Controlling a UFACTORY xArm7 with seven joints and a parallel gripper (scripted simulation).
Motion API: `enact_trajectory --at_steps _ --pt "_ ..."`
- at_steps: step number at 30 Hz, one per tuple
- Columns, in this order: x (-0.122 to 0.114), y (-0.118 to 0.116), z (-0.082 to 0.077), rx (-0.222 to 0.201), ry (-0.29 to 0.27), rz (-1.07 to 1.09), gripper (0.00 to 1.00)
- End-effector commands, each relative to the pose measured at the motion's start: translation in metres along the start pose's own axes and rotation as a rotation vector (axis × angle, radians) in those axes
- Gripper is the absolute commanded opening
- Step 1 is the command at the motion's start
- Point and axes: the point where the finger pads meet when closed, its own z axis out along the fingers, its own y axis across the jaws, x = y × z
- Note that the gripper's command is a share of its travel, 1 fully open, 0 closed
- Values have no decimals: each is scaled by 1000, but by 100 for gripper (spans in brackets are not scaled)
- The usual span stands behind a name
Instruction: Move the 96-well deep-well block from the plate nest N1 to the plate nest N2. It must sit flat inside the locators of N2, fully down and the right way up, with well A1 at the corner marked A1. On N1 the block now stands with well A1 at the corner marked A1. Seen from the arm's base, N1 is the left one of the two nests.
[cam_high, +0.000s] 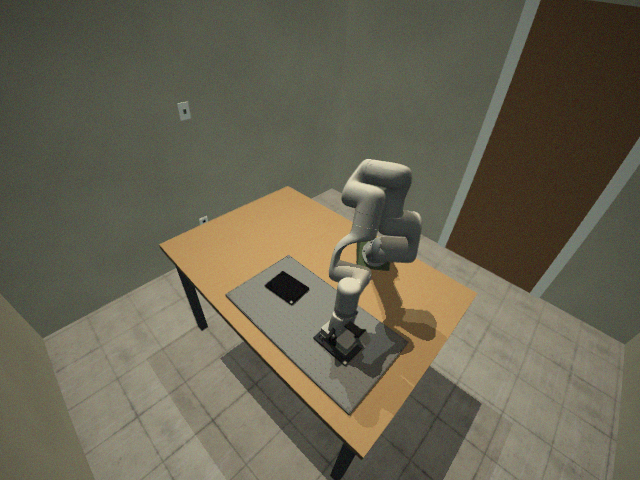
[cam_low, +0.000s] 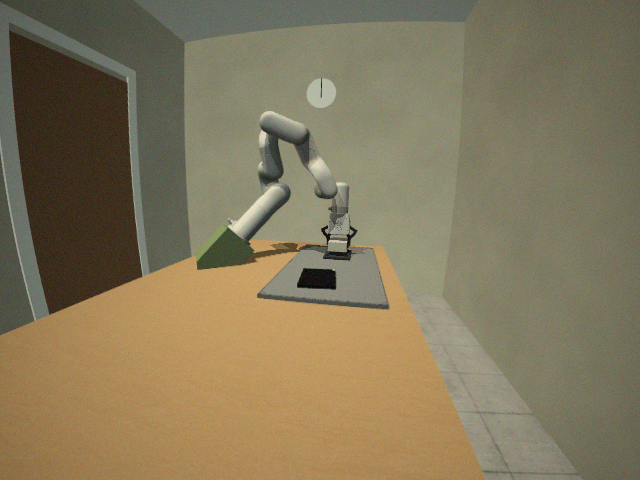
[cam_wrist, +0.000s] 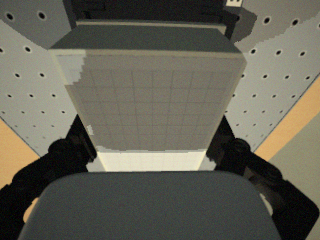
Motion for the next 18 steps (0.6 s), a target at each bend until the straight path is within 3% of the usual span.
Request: enact_trajectory --at_steps 1,18 --pt "0 1 -6 -4 1 0 0" --pt "0 2 -31 -4 1 0 0"
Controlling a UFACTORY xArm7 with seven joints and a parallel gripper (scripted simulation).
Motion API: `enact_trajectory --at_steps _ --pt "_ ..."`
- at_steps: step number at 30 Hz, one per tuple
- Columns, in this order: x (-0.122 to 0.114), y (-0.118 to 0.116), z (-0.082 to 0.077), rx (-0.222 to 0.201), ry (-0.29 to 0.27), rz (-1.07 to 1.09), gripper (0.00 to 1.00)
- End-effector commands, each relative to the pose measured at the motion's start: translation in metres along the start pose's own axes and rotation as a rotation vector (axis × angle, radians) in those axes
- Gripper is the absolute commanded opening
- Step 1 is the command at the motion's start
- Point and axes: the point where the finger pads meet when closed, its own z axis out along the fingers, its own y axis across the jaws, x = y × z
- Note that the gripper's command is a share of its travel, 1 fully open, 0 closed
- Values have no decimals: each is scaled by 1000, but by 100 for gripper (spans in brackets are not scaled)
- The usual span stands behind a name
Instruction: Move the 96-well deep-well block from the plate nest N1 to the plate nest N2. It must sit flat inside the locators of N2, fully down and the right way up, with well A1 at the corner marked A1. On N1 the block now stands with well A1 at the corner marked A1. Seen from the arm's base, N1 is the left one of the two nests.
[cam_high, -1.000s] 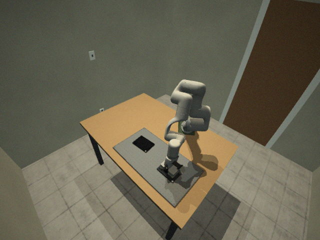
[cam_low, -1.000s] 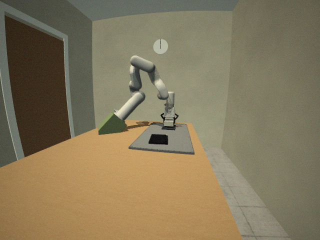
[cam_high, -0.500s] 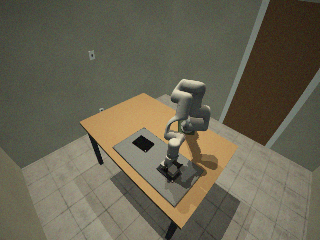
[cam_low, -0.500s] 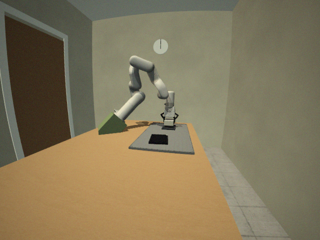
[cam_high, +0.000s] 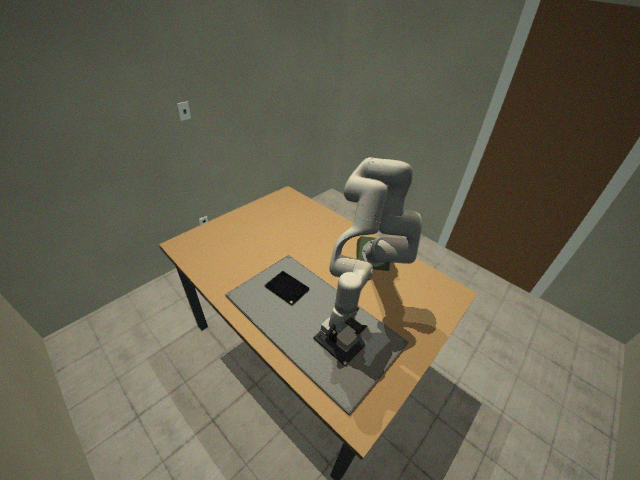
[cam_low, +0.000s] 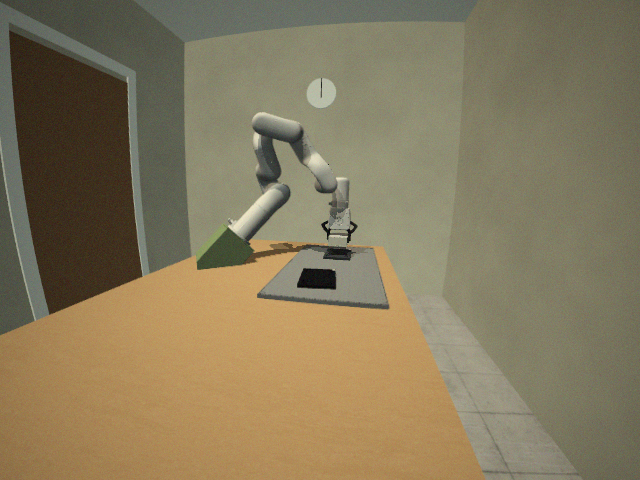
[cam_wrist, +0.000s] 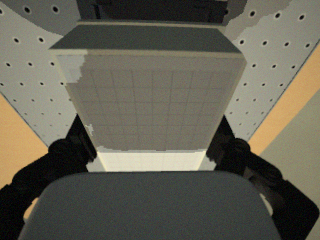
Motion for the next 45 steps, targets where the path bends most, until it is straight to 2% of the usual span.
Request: enact_trajectory --at_steps 1,24,40,45 --pt "0 1 -9 -3 0 0 0" --pt "0 1 -44 -3 0 0 0" --pt "0 1 -45 -3 0 0 0" --pt "-17 -1 -45 -3 0 -105 0"
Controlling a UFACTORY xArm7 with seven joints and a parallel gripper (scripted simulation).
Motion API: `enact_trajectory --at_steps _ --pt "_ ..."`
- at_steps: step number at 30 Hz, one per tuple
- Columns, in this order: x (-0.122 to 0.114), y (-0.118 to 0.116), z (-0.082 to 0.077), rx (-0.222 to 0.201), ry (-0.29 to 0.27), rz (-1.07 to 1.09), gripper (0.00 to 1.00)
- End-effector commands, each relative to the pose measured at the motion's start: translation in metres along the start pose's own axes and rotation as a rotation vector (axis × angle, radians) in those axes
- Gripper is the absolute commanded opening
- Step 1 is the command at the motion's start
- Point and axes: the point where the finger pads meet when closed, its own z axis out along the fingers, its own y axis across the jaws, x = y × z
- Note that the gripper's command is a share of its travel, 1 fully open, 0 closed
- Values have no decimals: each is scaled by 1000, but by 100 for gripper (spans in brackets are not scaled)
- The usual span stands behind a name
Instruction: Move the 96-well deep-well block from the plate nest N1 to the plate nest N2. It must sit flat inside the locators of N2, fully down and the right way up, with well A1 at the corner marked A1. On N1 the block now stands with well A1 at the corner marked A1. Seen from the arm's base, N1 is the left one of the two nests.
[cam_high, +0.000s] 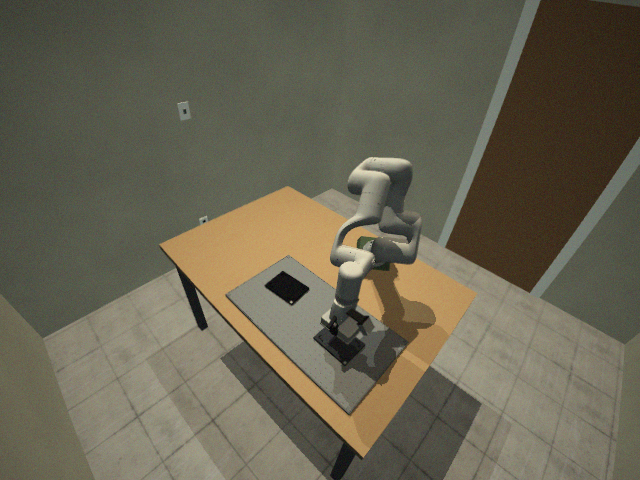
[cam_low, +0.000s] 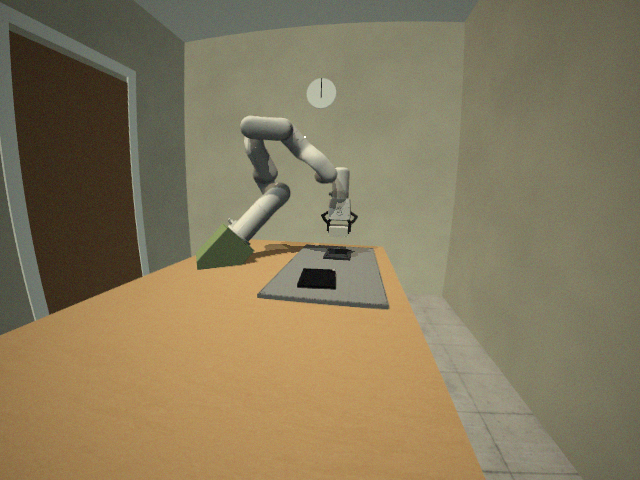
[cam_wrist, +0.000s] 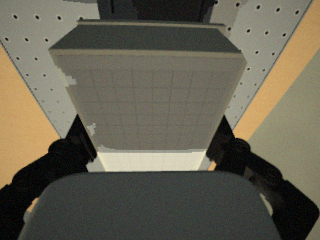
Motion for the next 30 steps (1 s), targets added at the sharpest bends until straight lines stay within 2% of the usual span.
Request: enact_trajectory --at_steps 1,3,30 --pt "-15 -1 -1 -4 2 -62 0" --pt "-15 -1 -1 -4 2 -62 0" --pt "-98 -14 -1 -3 1 -62 0"
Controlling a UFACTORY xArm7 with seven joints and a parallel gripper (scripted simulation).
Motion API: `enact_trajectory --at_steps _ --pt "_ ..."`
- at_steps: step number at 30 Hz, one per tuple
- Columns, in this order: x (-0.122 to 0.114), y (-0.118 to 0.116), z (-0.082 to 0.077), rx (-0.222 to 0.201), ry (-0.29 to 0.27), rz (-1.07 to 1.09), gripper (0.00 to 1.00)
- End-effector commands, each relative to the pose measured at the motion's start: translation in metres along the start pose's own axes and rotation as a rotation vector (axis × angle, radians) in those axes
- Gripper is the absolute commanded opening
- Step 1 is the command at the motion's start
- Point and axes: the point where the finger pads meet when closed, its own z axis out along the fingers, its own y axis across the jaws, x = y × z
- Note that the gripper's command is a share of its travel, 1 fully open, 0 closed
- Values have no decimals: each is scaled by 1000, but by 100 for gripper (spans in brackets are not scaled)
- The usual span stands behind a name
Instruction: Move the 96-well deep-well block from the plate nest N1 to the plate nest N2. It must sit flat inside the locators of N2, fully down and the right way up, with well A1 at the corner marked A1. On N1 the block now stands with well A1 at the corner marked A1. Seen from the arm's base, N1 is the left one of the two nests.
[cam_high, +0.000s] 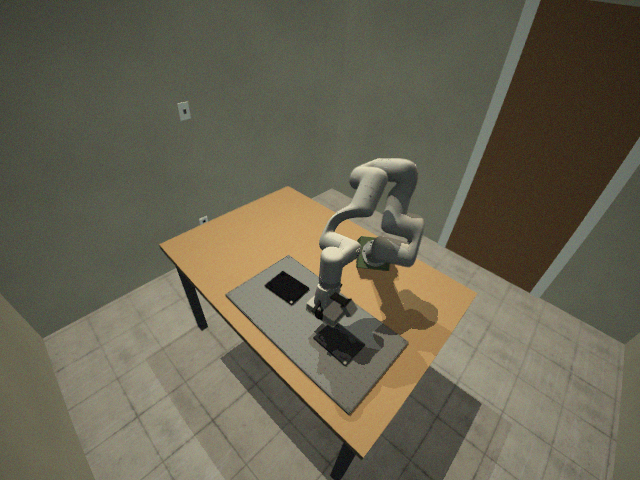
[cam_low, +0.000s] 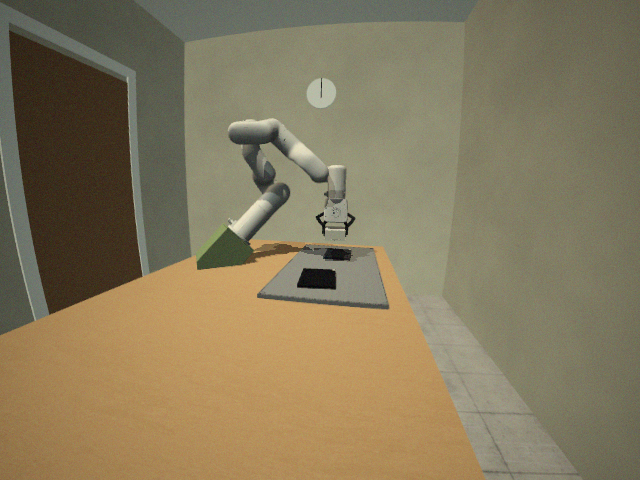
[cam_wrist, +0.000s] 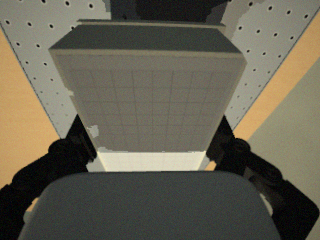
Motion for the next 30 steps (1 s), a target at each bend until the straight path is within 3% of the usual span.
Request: enact_trajectory --at_steps 1,30 --pt "-18 -2 -1 -4 0 0 0" --pt "-100 -20 -1 -3 -1 0 0"
